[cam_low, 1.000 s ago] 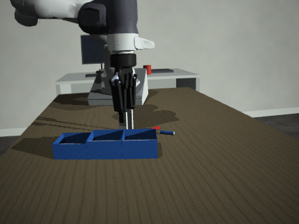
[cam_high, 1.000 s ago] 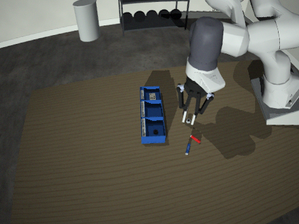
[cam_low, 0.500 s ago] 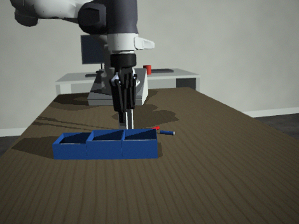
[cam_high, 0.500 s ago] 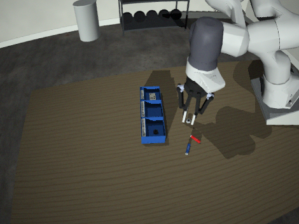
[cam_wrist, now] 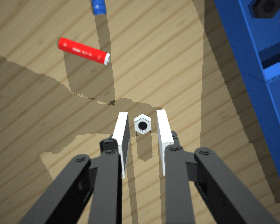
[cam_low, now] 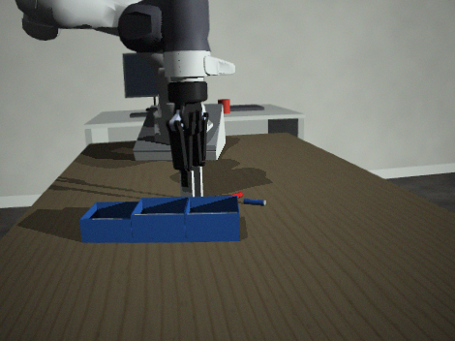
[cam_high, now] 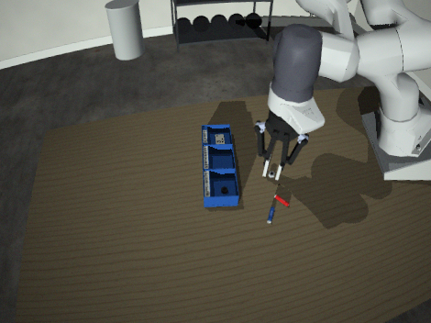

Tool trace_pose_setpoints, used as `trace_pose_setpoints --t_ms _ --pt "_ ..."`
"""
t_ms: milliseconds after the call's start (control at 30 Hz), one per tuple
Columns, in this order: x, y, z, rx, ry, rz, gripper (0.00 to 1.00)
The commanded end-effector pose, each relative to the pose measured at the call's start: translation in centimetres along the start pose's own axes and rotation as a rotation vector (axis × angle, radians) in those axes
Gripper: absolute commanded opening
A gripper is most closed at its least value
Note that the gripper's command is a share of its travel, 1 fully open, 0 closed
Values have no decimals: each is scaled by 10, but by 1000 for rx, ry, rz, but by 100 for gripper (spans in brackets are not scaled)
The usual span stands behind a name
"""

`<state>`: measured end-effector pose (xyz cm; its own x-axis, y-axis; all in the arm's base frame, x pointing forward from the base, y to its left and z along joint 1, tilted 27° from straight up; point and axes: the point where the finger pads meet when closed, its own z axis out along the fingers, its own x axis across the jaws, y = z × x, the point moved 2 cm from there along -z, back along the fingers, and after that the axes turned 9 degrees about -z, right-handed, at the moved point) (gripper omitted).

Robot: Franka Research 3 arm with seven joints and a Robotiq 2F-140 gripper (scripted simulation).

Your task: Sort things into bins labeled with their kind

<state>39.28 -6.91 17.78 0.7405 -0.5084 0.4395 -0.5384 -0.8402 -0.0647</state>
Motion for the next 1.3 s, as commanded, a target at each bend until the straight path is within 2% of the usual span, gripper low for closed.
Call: trace_pose_setpoints --t_ms 0,100,133,1267 --pt "-3 6 4 8 9 13 19" --pt "-3 6 4 8 9 13 19" --pt "-3 6 4 8 9 13 7" --pt "-3 6 4 8 9 13 7"
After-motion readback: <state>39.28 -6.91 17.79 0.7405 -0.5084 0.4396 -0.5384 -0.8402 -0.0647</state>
